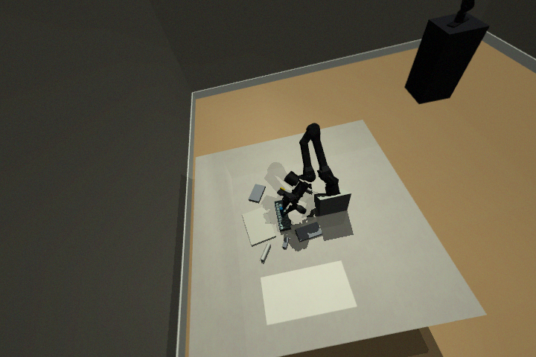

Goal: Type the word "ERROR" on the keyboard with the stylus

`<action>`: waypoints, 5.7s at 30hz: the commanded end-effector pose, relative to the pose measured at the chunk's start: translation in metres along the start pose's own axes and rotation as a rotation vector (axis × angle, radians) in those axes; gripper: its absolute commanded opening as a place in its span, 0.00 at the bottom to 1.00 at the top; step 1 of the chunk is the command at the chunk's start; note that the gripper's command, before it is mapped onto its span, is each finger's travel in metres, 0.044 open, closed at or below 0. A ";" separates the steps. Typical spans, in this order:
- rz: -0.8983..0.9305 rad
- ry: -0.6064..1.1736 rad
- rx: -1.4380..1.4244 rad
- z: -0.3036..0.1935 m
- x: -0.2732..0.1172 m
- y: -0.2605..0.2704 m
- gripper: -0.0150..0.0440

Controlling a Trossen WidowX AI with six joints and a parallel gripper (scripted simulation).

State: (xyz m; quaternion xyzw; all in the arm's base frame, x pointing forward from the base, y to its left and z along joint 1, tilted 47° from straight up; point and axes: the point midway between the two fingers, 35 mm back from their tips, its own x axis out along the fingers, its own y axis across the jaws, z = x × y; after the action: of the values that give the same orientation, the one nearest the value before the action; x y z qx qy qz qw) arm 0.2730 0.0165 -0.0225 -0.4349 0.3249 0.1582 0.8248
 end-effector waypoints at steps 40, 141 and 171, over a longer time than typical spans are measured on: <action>-0.032 -0.016 -0.004 -0.032 -0.045 -0.090 0.25; -0.031 -0.015 -0.004 -0.051 -0.033 -0.091 0.39; -0.030 -0.015 -0.004 -0.041 -0.038 -0.092 0.39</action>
State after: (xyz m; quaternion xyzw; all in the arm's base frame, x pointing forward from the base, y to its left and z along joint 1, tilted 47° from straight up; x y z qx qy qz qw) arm 0.2775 -0.0749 0.0342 -0.4402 0.3151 0.1524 0.8269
